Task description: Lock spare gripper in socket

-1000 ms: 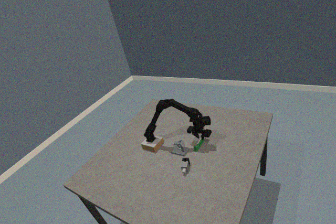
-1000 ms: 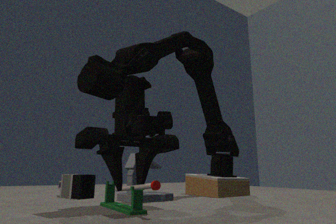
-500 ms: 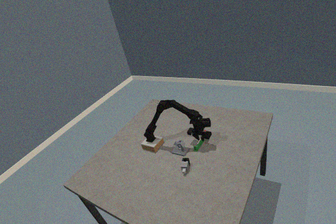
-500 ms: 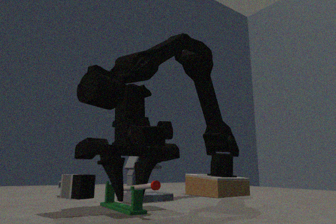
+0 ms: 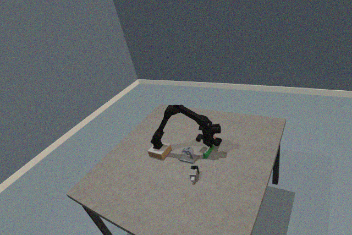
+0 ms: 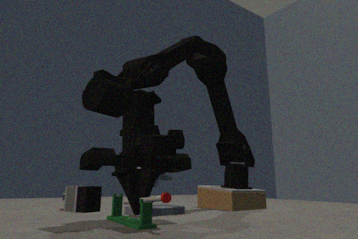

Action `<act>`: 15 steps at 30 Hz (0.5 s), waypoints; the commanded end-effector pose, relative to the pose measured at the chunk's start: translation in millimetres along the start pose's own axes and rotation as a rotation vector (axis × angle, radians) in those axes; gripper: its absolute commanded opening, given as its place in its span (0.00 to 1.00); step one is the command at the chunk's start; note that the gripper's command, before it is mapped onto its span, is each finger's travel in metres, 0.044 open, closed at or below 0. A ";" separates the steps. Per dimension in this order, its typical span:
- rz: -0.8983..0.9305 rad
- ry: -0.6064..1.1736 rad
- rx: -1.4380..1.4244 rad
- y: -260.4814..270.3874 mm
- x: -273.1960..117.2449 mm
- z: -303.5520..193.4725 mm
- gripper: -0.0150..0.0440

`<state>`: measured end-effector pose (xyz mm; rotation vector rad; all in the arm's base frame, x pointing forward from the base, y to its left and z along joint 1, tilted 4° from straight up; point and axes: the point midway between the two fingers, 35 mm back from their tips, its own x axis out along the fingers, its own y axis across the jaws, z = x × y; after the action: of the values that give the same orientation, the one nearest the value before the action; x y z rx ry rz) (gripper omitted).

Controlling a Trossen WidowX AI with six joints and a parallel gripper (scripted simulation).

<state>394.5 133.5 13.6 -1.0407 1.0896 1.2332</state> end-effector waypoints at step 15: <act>0.016 0.006 0.006 3.6 -27.3 1.5 0.25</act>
<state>389.7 130.6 33.3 -1.0317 1.1107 1.2409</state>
